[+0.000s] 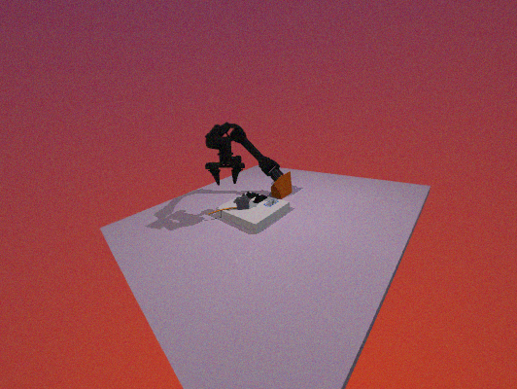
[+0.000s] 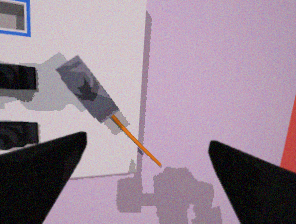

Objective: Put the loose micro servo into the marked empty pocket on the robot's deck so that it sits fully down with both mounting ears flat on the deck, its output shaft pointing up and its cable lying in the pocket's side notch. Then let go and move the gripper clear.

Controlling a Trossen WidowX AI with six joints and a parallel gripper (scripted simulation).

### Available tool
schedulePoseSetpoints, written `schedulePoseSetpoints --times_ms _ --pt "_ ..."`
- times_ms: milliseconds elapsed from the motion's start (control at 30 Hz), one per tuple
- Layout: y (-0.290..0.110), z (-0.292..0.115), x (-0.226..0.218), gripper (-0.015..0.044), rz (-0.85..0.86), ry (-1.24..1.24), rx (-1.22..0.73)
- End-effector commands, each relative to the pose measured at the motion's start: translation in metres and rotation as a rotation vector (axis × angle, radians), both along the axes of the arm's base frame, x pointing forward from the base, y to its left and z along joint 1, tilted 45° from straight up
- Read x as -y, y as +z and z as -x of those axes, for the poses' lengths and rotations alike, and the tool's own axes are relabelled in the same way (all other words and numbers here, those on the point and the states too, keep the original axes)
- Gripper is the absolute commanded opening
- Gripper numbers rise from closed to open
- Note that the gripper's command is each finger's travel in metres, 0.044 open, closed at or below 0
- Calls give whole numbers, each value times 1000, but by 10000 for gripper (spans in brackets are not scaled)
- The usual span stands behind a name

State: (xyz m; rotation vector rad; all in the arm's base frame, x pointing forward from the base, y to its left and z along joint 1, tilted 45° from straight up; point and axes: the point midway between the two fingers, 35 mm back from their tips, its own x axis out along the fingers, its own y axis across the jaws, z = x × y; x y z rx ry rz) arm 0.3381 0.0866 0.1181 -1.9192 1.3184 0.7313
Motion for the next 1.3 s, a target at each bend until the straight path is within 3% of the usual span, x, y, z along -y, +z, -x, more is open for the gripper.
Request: schedulePoseSetpoints --times_ms 0,567,1267 --pt "-13 4 3 440 65 68 -128" --pt "-49 25 17 440 267 304 -597" --pt "-70 24 38 440 270 306 -602"
